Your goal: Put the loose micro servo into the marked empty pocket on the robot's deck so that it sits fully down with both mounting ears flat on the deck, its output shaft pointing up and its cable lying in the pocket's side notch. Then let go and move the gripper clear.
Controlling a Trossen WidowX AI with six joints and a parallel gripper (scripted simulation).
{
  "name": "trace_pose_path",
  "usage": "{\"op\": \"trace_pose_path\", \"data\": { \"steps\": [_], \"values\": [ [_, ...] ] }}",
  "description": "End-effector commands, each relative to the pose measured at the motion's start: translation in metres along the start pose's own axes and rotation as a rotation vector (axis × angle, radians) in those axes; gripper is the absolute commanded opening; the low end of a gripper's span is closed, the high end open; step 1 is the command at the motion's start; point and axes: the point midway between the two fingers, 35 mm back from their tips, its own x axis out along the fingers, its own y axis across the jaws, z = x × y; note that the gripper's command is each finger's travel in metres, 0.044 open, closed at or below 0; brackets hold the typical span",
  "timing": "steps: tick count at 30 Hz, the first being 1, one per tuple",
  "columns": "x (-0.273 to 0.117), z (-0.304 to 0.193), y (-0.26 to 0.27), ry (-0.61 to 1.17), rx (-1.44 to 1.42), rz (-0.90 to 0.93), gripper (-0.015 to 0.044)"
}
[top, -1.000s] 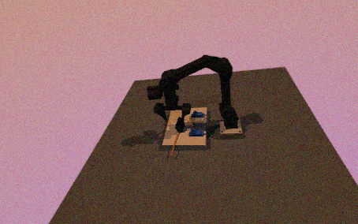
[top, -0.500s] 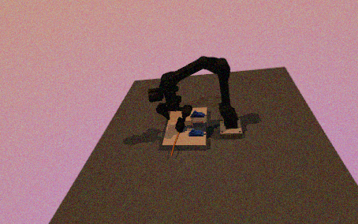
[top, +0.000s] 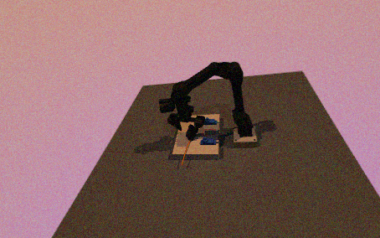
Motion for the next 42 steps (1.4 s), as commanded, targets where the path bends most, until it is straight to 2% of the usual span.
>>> {"op": "trace_pose_path", "data": {
  "steps": [1,6,18,24,27,33,42],
  "values": [
    [0.008,0.001,-0.001,-0.006,0.004,-0.003,0.044],
    [0.014,0.001,-0.001,-0.006,0.004,-0.003,0.044],
    [0.014,0.001,-0.001,-0.006,0.004,-0.003,0.0125],
    [0.014,0.001,-0.001,-0.006,0.004,-0.003,0.0085],
    [0.009,0.001,-0.001,-0.006,0.004,-0.003,0.0006],
    [-0.014,0.003,-0.007,-0.006,0.004,-0.003,0.0],
    [-0.016,0.005,-0.013,-0.006,0.004,-0.004,0.0]
  ]
}}
